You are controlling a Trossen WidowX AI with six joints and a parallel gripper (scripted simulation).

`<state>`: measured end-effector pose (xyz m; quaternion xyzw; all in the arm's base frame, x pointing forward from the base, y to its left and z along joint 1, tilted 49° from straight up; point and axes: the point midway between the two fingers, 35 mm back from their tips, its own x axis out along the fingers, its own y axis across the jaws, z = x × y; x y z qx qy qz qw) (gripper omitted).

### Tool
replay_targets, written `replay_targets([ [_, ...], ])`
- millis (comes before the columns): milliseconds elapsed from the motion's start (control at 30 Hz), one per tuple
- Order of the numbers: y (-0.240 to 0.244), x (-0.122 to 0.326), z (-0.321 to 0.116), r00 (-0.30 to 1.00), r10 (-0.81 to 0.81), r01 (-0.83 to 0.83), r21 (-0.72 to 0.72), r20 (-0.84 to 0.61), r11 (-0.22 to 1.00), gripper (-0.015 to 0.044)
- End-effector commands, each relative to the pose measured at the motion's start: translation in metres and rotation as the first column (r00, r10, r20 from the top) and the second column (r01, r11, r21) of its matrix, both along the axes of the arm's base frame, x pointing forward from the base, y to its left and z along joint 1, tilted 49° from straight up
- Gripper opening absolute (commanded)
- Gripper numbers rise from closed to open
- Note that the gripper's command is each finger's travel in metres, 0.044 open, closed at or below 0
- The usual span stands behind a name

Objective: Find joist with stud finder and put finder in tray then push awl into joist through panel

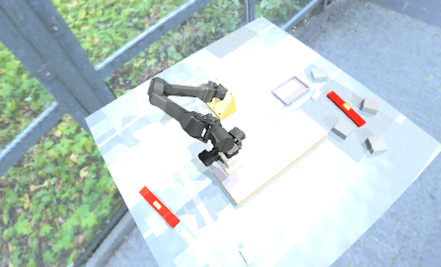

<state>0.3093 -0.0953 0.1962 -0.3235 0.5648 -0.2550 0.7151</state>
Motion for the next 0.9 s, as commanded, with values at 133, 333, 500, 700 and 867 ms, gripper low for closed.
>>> replay_targets([
  [133,-0.003,0.04,0.003,0.999,-0.021,0.021,-0.005,0.043,1.0,0.0],
  [333,-0.005,0.044,0.002,0.999,-0.023,0.023,-0.005,0.045,1.0,0.0],
  [500,-0.009,0.045,-0.003,0.999,-0.024,0.024,-0.004,0.045,1.0,0.0],
  [700,-0.016,0.045,-0.009,0.999,-0.024,0.024,-0.004,0.045,1.0,0.0],
  [867,-0.022,0.045,-0.014,0.999,-0.024,0.024,-0.003,0.045,1.0,0.0],
])
